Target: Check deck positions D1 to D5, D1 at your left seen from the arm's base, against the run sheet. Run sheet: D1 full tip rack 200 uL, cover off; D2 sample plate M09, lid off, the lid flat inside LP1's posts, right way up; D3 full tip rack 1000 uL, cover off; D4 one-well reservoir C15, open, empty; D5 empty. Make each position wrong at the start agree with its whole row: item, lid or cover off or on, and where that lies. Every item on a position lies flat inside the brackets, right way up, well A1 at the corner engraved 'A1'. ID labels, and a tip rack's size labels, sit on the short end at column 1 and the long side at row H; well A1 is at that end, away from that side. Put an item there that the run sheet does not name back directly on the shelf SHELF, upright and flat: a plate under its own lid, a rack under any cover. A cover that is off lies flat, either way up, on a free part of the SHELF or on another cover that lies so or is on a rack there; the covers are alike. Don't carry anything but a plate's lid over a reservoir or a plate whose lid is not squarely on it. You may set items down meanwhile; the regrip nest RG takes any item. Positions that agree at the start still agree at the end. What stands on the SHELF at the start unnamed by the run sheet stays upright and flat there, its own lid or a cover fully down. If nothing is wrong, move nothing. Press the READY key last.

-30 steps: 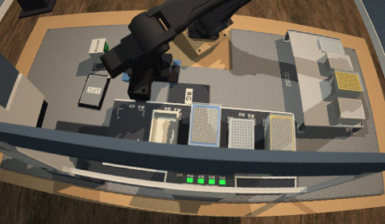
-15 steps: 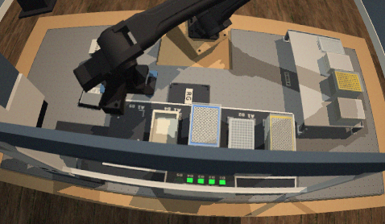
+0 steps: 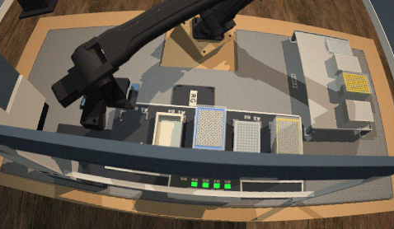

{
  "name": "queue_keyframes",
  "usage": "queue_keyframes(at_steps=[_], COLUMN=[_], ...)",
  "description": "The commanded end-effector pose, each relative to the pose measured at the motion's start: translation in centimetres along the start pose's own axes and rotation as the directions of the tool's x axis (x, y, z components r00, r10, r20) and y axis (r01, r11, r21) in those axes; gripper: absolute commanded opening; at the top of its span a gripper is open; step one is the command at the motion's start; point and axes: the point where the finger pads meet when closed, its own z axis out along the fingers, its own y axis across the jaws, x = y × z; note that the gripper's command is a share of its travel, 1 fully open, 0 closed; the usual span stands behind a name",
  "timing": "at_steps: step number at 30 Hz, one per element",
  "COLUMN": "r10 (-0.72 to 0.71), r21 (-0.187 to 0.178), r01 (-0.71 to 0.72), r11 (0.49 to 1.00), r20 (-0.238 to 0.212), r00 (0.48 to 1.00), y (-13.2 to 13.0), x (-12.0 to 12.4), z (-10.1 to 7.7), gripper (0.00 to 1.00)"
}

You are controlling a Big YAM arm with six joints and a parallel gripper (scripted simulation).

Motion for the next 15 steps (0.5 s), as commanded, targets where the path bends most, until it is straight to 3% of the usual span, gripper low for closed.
queue_keyframes(at_steps=[1, 15], r10=[-0.037, -0.034], r21=[0.069, 0.063], r01=[0.033, 0.030], r11=[0.997, 0.998], r20=[0.062, 0.058], r00=[0.997, 0.998], y=[-0.69, -0.83], x=[-1.93, -1.88], z=[-3.82, -3.54], gripper=[1.00, 1.00])
